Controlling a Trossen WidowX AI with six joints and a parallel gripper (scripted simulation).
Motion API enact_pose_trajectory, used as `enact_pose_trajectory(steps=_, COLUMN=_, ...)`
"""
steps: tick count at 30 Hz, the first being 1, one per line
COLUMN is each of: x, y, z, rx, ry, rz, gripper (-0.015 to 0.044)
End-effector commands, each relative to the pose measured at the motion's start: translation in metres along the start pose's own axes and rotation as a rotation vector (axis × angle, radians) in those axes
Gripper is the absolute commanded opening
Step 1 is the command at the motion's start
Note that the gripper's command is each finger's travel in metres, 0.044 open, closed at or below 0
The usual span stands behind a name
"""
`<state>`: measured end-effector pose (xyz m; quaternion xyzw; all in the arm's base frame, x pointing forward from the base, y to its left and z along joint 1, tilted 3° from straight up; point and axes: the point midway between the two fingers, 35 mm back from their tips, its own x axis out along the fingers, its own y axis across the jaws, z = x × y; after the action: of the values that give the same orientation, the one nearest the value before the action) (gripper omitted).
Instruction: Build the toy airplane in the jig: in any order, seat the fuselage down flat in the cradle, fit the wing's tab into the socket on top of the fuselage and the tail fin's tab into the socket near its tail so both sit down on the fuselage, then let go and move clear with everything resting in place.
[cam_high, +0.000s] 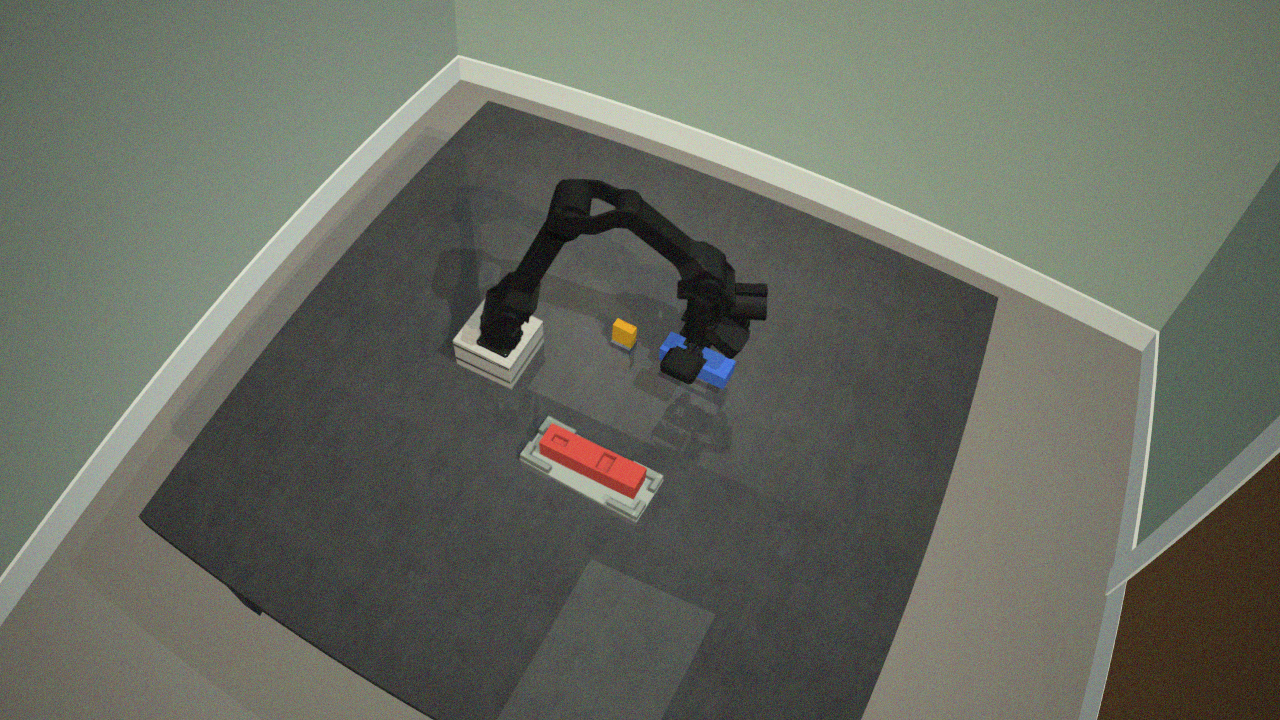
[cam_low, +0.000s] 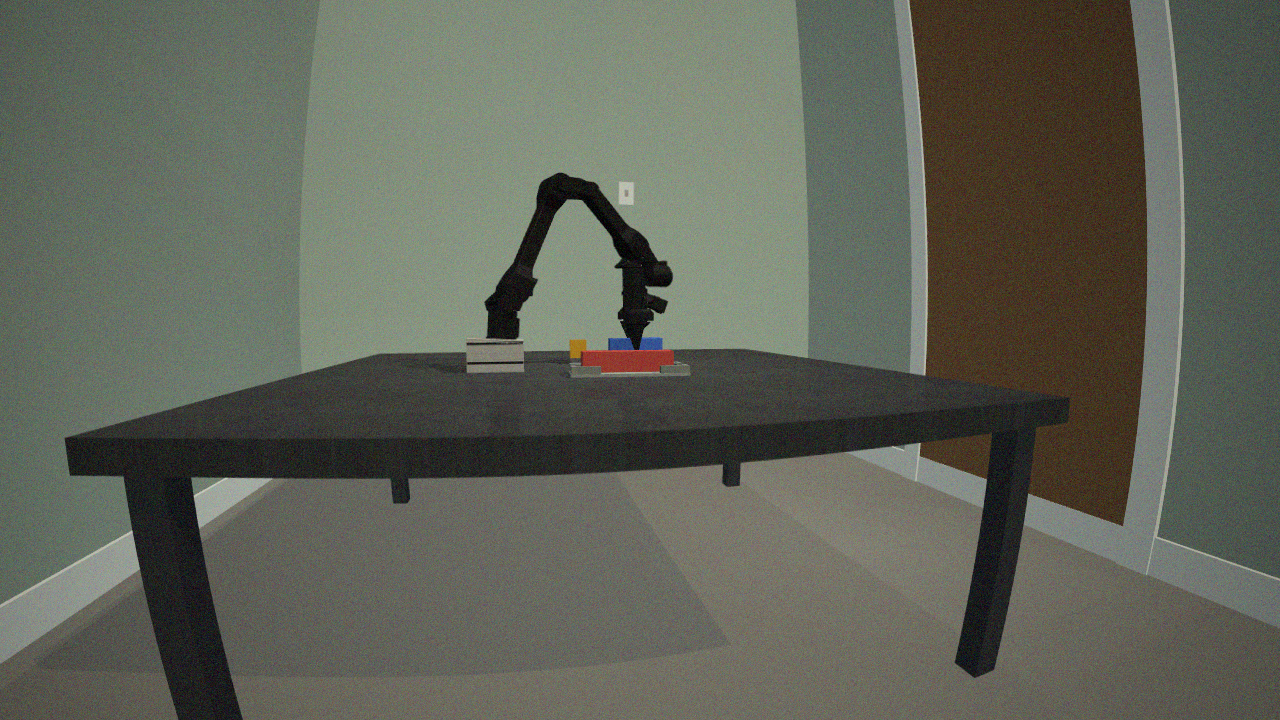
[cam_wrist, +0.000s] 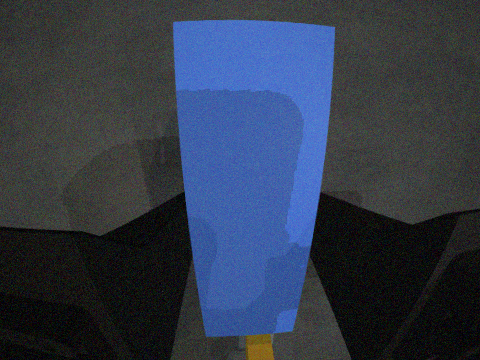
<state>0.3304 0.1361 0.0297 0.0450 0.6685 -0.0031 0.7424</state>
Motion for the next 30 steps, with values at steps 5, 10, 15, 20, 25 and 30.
enact_pose_trajectory(steps=5, x=-0.029, y=0.005, z=0.009, rx=-0.004, ry=-0.022, rz=0.014, gripper=0.0000)
enact_pose_trajectory(steps=10, x=-0.043, y=0.005, z=0.009, rx=-0.003, ry=-0.014, rz=0.007, gripper=0.0000)
enact_pose_trajectory(steps=15, x=-0.058, y=0.005, z=0.008, rx=-0.001, ry=-0.006, rz=0.000, gripper=0.0000)
enact_pose_trajectory(steps=20, x=-0.074, y=0.004, z=0.007, rx=0.001, ry=0.003, rz=-0.007, gripper=0.0000)
enact_pose_trajectory(steps=25, x=-0.089, y=0.002, z=0.005, rx=0.002, ry=0.011, rz=-0.014, gripper=0.0000)
enact_pose_trajectory(steps=30, x=-0.104, y=0.001, z=0.002, rx=0.004, ry=0.020, rz=-0.021, gripper=0.0000)
